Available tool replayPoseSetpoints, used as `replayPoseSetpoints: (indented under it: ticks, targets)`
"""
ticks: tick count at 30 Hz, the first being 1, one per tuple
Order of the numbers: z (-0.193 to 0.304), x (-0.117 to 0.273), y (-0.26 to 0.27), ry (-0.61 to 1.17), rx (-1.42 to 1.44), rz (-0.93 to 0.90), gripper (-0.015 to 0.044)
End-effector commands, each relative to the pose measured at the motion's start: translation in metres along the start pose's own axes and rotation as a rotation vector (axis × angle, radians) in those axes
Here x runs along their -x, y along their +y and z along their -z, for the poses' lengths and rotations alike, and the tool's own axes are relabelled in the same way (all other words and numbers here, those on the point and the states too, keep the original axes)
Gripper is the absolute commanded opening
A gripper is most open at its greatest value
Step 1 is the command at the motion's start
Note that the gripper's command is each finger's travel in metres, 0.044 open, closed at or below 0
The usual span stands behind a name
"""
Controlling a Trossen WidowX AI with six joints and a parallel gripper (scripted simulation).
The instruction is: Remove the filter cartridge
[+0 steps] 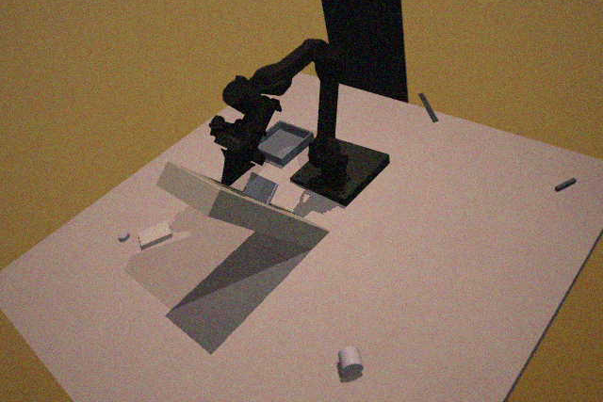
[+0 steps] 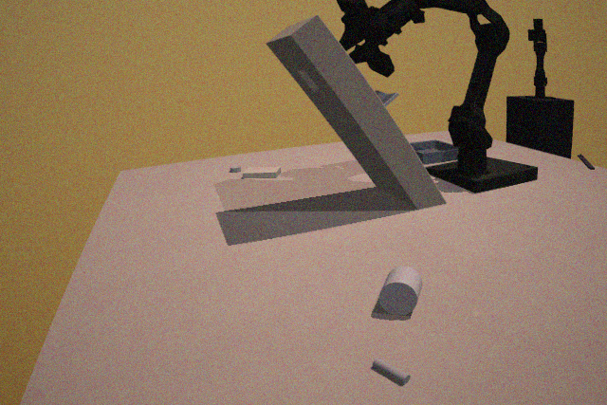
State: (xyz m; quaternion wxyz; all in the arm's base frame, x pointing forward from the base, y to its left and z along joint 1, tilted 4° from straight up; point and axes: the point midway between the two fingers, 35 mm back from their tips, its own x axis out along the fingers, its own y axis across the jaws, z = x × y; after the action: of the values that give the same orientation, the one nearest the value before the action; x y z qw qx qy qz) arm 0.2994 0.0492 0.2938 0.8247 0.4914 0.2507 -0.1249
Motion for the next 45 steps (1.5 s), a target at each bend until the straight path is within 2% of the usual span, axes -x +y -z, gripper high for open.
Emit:
replayPoseSetpoints:
  ticks: [1, 45]
  targets:
    - [0.0002, -0.0003, 0.0004, 0.003, 0.005, -0.001, 0.0114]
    - [0.0003, -0.0068, 0.0010, 0.002, 0.005, -0.002, 0.0114]
